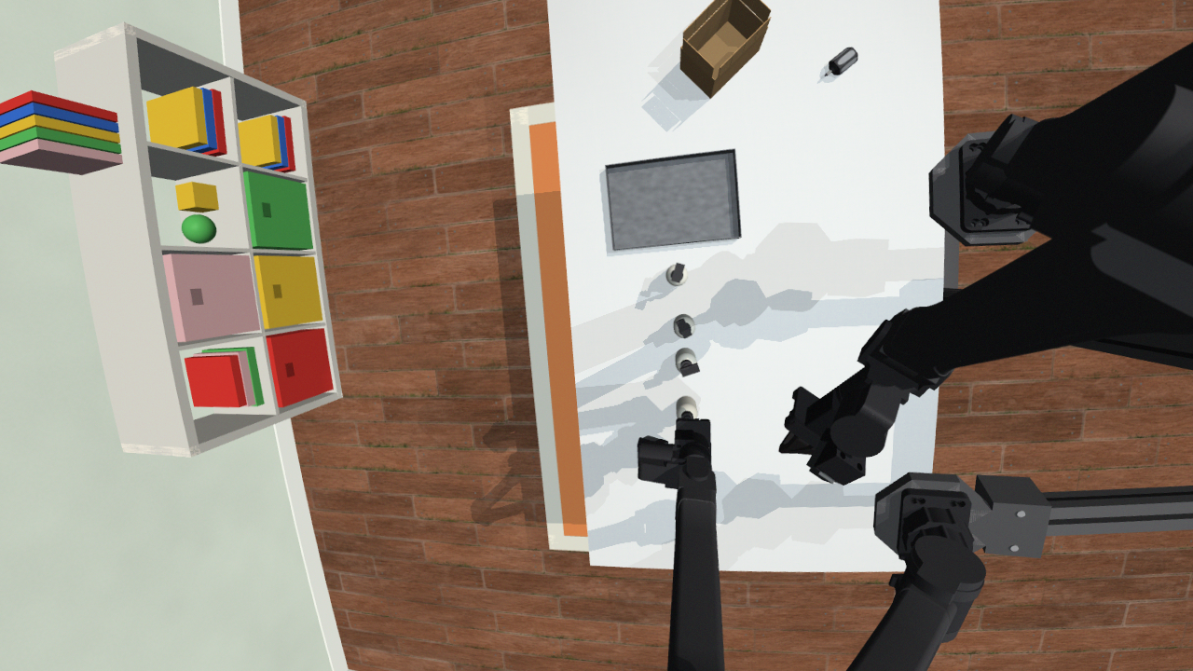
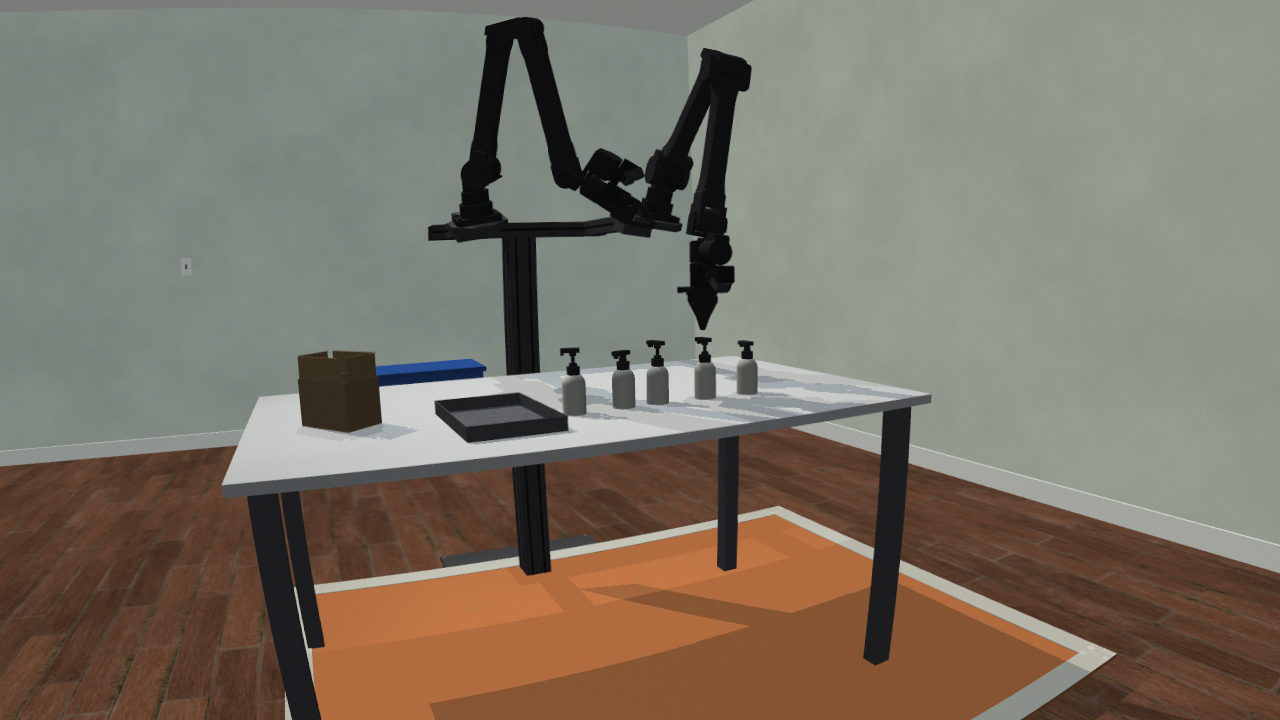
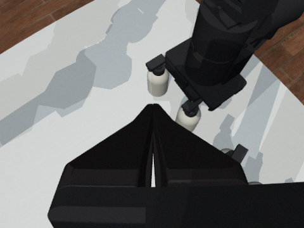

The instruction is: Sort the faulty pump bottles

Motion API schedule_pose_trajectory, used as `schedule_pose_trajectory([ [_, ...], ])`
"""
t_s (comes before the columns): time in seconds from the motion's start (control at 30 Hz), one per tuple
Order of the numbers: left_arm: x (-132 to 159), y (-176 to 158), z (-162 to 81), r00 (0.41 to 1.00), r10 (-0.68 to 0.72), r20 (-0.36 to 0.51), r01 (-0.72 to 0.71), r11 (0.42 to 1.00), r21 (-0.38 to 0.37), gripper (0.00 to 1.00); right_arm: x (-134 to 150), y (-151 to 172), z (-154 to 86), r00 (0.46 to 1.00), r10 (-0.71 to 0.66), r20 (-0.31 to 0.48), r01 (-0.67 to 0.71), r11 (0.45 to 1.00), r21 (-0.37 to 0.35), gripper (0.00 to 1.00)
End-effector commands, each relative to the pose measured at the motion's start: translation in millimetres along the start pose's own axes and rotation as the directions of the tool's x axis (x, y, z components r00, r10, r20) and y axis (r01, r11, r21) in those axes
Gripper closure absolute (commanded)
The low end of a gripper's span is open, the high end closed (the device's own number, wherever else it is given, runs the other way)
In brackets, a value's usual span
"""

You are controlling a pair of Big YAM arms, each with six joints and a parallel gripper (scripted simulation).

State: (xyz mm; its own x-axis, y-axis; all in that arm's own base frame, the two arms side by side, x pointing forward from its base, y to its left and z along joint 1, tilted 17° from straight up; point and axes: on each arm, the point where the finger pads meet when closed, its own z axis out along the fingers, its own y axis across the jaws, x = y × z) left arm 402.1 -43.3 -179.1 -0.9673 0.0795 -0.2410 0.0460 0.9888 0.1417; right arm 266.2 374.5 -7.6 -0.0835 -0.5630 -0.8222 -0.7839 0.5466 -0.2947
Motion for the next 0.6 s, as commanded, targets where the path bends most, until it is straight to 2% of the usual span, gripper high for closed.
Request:
schedule_pose_trajectory([
  [0.0,-19.2,-1.1,-4.8,0.999,-0.018,0.046,0.018,1.000,0.003,1.00,-21.4,-7.9,1.7,0.999,0.013,0.051,-0.014,1.000,0.016,1.00],
  [0.17,-11.8,-0.5,-4.5,0.999,-0.015,0.029,0.015,1.000,0.002,1.00,-21.4,-7.9,1.7,0.999,0.013,0.051,-0.014,1.000,0.016,1.00],
  [0.2,-17.7,0.2,-11.5,0.999,-0.017,0.036,0.016,1.000,0.002,1.00,-21.4,-7.9,1.7,0.999,0.013,0.051,-0.014,1.000,0.016,1.00],
  [0.37,-11.7,4.2,11.6,0.999,-0.027,0.020,0.027,1.000,-0.001,1.00,-21.4,-7.9,1.7,0.999,0.013,0.051,-0.014,1.000,0.016,1.00],
  [0.43,-11.7,4.2,11.6,0.999,-0.027,0.020,0.027,1.000,-0.001,1.00,-21.4,-7.9,1.7,0.999,0.013,0.051,-0.014,1.000,0.016,1.00],
  [0.57,-11.7,4.1,27.6,1.000,-0.018,0.020,0.018,1.000,0.000,1.00,-21.4,-7.9,1.7,0.999,0.013,0.051,-0.014,1.000,0.016,1.00],
])
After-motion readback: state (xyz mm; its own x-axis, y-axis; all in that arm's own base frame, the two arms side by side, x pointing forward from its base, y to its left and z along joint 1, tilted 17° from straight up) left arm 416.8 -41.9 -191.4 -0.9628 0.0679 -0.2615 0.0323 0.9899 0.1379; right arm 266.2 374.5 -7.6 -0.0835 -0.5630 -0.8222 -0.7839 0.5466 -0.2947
